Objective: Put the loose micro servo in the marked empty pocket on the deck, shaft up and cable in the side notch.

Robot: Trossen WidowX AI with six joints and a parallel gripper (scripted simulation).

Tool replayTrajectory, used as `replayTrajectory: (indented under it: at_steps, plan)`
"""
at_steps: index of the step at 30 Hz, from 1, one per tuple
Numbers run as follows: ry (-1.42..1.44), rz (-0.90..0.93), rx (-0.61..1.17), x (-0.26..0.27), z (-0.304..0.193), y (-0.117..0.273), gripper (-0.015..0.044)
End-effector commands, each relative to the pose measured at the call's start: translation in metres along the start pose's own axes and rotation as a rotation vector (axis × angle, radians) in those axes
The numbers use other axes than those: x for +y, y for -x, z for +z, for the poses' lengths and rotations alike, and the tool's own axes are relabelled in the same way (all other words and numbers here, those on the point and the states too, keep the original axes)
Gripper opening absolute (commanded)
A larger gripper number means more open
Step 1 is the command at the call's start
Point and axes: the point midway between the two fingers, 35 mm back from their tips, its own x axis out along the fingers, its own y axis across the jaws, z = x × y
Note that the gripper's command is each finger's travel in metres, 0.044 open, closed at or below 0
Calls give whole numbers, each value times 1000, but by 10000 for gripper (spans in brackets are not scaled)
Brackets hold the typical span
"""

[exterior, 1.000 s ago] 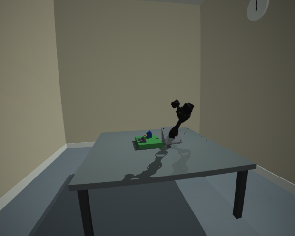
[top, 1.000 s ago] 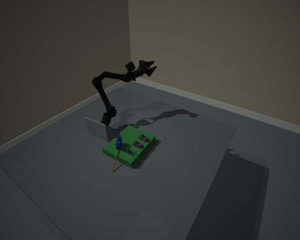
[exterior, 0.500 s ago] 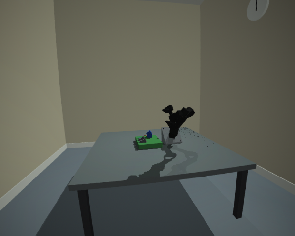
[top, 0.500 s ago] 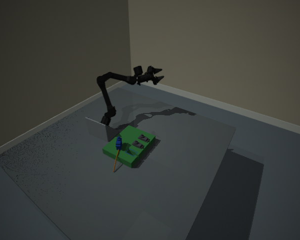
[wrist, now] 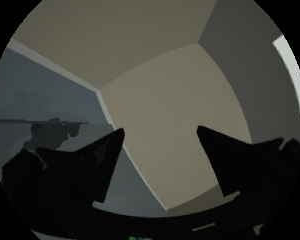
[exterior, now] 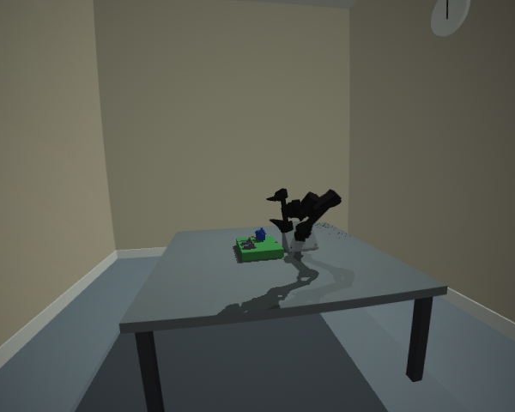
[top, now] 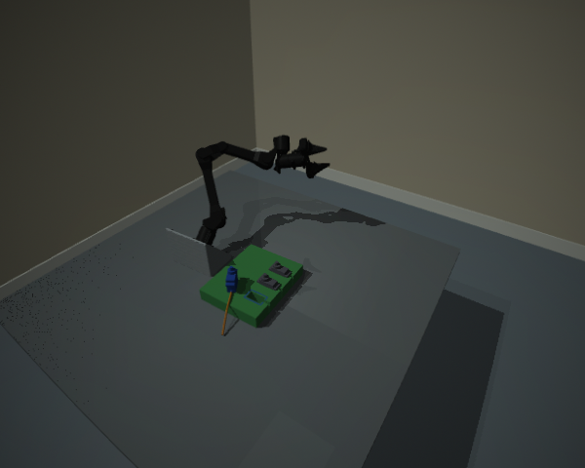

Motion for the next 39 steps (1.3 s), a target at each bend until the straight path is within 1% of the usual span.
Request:
replayTrajectory:
  at_steps: [1, 8, 13, 17, 24, 32, 39]
  plan:
    - [26, 8, 54, 3, -19, -9, 440]
    - [52, 16, 152, 2, -53, -21, 440]
    - [75, 33, 263, 1, -89, -33, 440]
    - [84, 28, 316, -3, -108, -37, 440]
    - [88, 12, 420, -12, -142, -41, 440]
    - [88, 23, 619, -26, -206, -43, 440]
    - [63, 7, 744, -40, -247, -36, 440]
